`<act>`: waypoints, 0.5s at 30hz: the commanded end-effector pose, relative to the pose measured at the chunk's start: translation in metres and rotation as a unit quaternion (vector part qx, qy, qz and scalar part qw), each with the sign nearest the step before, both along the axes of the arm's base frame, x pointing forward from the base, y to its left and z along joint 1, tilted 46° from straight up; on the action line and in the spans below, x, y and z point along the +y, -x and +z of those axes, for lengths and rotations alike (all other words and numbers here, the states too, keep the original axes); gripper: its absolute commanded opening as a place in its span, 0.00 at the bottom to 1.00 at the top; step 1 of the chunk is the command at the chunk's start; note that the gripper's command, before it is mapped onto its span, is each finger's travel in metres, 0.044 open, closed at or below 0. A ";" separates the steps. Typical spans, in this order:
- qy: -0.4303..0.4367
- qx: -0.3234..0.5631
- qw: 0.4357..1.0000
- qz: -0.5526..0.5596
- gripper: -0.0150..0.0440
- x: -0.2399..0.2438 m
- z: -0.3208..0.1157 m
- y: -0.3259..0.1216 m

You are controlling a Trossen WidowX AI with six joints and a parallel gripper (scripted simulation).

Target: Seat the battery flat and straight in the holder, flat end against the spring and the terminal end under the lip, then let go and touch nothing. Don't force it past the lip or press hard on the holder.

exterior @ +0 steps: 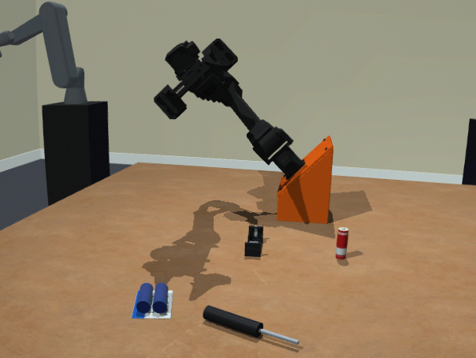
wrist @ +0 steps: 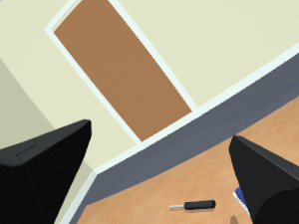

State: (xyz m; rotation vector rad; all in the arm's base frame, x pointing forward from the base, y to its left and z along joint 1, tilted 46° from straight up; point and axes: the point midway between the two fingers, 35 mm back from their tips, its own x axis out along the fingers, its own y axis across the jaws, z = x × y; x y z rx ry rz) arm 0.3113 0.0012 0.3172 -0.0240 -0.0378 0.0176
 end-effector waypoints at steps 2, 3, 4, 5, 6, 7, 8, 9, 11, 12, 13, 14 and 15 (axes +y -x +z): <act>-0.016 0.020 1.000 -0.001 0.84 0.001 -0.006 -0.007; -0.035 0.046 0.998 -0.003 0.80 0.003 -0.014 -0.015; -0.057 0.076 0.995 -0.007 0.75 0.005 -0.024 -0.024; -0.077 0.106 0.991 -0.012 0.71 0.008 -0.034 -0.033; -0.097 0.135 0.986 -0.019 0.67 0.011 -0.045 -0.041; -0.115 0.164 0.979 -0.027 0.62 0.014 -0.056 -0.049; -0.132 0.192 0.972 -0.036 0.58 0.017 -0.067 -0.056; -0.148 0.220 0.963 -0.046 0.53 0.020 -0.079 -0.062; -0.175 0.273 0.943 -0.071 0.44 0.028 -0.103 -0.073; -0.186 0.298 0.932 -0.085 0.40 0.031 -0.115 -0.078; -0.196 0.322 0.921 -0.100 0.35 0.035 -0.127 -0.082; -0.205 0.345 0.909 -0.116 0.31 0.039 -0.139 -0.085; -0.212 0.366 0.896 -0.133 0.26 0.043 -0.152 -0.088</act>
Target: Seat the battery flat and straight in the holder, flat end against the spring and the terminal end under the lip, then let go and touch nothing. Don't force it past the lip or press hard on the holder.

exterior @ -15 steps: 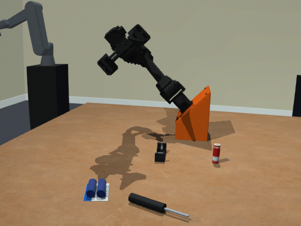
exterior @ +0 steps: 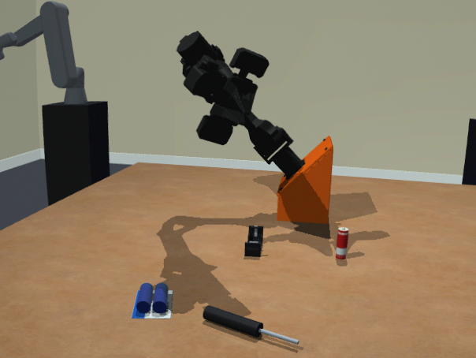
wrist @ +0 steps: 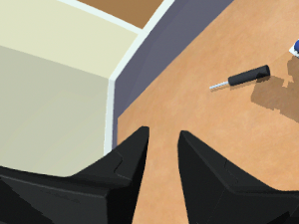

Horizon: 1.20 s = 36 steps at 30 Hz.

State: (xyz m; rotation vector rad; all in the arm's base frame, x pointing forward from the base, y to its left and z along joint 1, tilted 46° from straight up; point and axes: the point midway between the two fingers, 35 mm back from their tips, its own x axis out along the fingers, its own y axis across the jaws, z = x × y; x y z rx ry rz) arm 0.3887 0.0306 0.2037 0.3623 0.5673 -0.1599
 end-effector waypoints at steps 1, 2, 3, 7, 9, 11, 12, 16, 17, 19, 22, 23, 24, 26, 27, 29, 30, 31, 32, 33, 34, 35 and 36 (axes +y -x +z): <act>-0.026 0.108 0.992 -0.056 0.25 0.017 -0.050 -0.012; -0.028 0.133 0.988 -0.072 0.25 0.021 -0.063 -0.014; -0.029 0.157 0.983 -0.089 0.25 0.024 -0.075 -0.015; -0.016 0.241 0.958 -0.158 0.25 0.038 -0.122 -0.014; -0.001 0.275 0.942 -0.193 0.25 0.044 -0.145 -0.010; 0.020 0.304 0.925 -0.228 0.25 0.050 -0.167 -0.006; 0.032 0.316 0.916 -0.245 0.25 0.052 -0.177 -0.003; 0.089 0.349 0.880 -0.309 0.25 0.061 -0.215 0.011; 0.104 0.354 0.872 -0.322 0.25 0.062 -0.224 0.015; 0.136 0.360 0.855 -0.347 0.25 0.065 -0.240 0.023; 0.182 0.356 0.835 -0.377 0.25 0.068 -0.259 0.032; 0.190 0.355 0.832 -0.381 0.25 0.069 -0.262 0.034; 0.193 0.354 0.831 -0.383 0.25 0.069 -0.263 0.034; 0.193 0.354 0.831 -0.383 0.25 0.069 -0.263 0.034; 0.193 0.354 0.831 -0.383 0.25 0.069 -0.263 0.034; 0.193 0.354 0.831 -0.383 0.25 0.068 -0.264 0.034; 0.193 0.354 0.831 -0.383 0.25 0.064 -0.268 0.034; 0.193 0.354 0.831 -0.383 0.25 0.058 -0.274 0.033; 0.193 0.354 0.831 -0.383 0.25 0.051 -0.281 0.033; 0.193 0.354 0.831 -0.383 0.25 0.044 -0.289 0.034; 0.193 0.354 0.831 -0.383 0.25 0.037 -0.296 0.034; 0.193 0.354 0.831 -0.383 0.25 0.030 -0.303 0.035; 0.193 0.353 0.831 -0.383 0.25 0.022 -0.309 0.036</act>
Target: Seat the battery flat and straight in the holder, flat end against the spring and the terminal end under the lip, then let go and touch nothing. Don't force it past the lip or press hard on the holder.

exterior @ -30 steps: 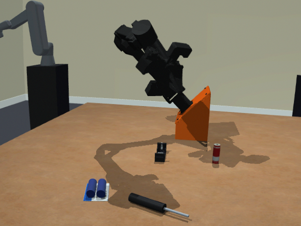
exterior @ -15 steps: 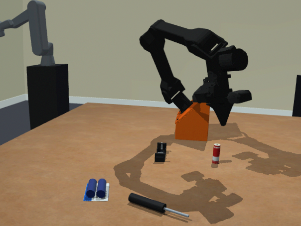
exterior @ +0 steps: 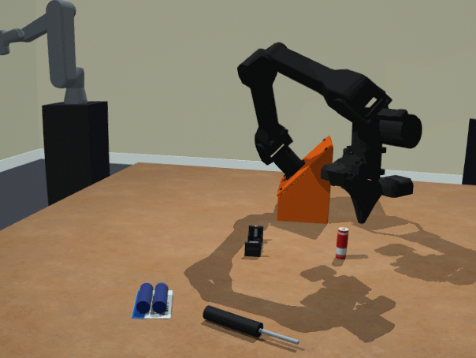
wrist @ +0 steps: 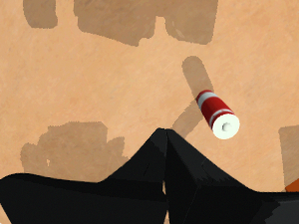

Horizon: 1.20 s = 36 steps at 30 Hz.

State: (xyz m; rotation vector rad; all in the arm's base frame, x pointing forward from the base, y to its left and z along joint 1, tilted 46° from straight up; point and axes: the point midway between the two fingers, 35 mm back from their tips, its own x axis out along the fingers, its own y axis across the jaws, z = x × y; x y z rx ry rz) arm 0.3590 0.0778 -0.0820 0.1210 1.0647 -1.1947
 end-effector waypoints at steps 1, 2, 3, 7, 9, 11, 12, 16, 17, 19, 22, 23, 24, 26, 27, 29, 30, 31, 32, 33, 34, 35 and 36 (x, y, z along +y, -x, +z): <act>0.008 0.011 1.000 -0.004 0.25 -0.031 -0.029 0.007; 0.009 0.011 1.000 -0.004 0.25 -0.034 -0.032 0.008; 0.009 0.011 1.000 -0.004 0.25 -0.036 -0.033 0.008; 0.009 0.011 1.000 -0.004 0.25 -0.036 -0.033 0.009; 0.009 0.011 1.000 -0.004 0.25 -0.037 -0.031 0.011; 0.009 0.011 1.000 -0.004 0.25 -0.038 -0.030 0.013; 0.009 0.011 1.000 -0.004 0.25 -0.039 -0.029 0.015; 0.009 0.012 1.000 -0.004 0.25 -0.041 -0.026 0.019; 0.009 0.012 1.000 -0.004 0.25 -0.042 -0.025 0.020; 0.009 0.012 1.000 -0.004 0.25 -0.043 -0.024 0.023; 0.009 0.012 1.000 -0.004 0.25 -0.045 -0.022 0.026; 0.009 0.012 1.000 -0.004 0.25 -0.046 -0.021 0.028; 0.009 0.012 1.000 -0.004 0.25 -0.046 -0.020 0.029; 0.009 0.012 1.000 -0.004 0.25 -0.048 -0.019 0.031; 0.009 0.012 1.000 -0.004 0.25 -0.048 -0.018 0.033; 0.009 0.012 1.000 -0.004 0.25 -0.050 -0.017 0.035; 0.009 0.012 1.000 -0.004 0.25 -0.050 -0.016 0.036; 0.009 0.012 1.000 -0.004 0.25 -0.051 -0.015 0.038; 0.009 0.012 1.000 -0.004 0.25 -0.052 -0.015 0.039; 0.009 0.012 1.000 -0.004 0.25 -0.052 -0.014 0.040; 0.009 0.012 1.000 -0.004 0.25 -0.053 -0.013 0.041; 0.009 0.012 1.000 -0.004 0.25 -0.054 -0.013 0.043; 0.009 0.013 1.000 -0.004 0.25 -0.054 -0.012 0.044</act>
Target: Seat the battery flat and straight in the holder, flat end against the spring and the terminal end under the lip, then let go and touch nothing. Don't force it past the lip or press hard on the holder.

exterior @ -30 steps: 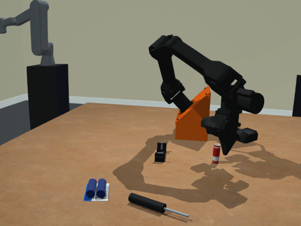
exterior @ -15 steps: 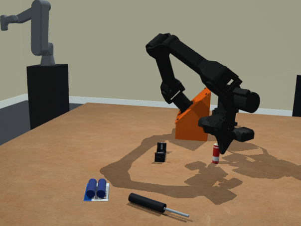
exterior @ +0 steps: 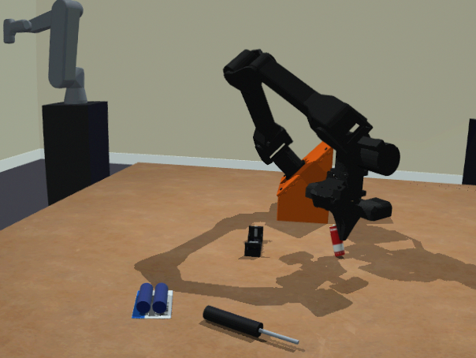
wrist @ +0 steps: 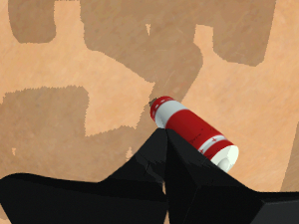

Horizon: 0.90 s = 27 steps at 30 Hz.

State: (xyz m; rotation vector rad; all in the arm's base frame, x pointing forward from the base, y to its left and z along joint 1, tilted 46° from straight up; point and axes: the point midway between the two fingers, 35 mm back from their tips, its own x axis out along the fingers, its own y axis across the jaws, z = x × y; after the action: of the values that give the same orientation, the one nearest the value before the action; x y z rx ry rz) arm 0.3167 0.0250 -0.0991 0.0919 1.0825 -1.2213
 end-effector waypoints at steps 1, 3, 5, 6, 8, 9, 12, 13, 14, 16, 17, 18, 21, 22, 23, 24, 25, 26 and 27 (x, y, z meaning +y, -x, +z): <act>-0.001 -0.004 1.000 0.002 0.25 -0.002 0.006 0.003; -0.001 -0.004 1.000 0.002 0.25 -0.004 0.007 0.006; -0.001 -0.004 1.000 0.002 0.25 -0.005 0.009 0.008; -0.001 -0.004 1.000 0.002 0.25 -0.006 0.009 0.010; -0.001 -0.004 1.000 0.002 0.25 -0.007 0.011 0.012; 0.000 -0.004 1.000 0.002 0.25 -0.008 0.011 0.014; 0.000 0.000 1.000 0.000 0.25 -0.001 0.012 0.013; -0.001 -0.001 1.000 0.001 0.25 0.005 0.019 0.012; -0.002 -0.001 1.000 0.001 0.25 0.013 0.028 0.011; -0.002 -0.002 1.000 0.002 0.25 0.029 0.046 0.012; -0.002 -0.003 1.000 0.002 0.25 0.036 0.056 0.012; -0.002 -0.003 1.000 0.002 0.25 0.042 0.064 0.013; -0.002 -0.003 1.000 0.002 0.25 0.047 0.070 0.014; -0.002 -0.003 1.000 0.002 0.25 0.047 0.070 0.014; -0.002 -0.003 1.000 0.002 0.25 0.047 0.070 0.014; -0.002 -0.003 1.000 0.002 0.25 0.047 0.070 0.014; -0.002 -0.003 1.000 0.002 0.25 0.047 0.070 0.014; -0.002 -0.003 1.000 0.002 0.25 0.047 0.070 0.014; -0.002 -0.003 1.000 0.002 0.25 0.047 0.070 0.014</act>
State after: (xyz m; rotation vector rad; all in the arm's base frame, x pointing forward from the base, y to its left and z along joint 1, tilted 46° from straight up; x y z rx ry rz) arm 0.3023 0.0705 -0.0319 0.0891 1.0799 -1.2121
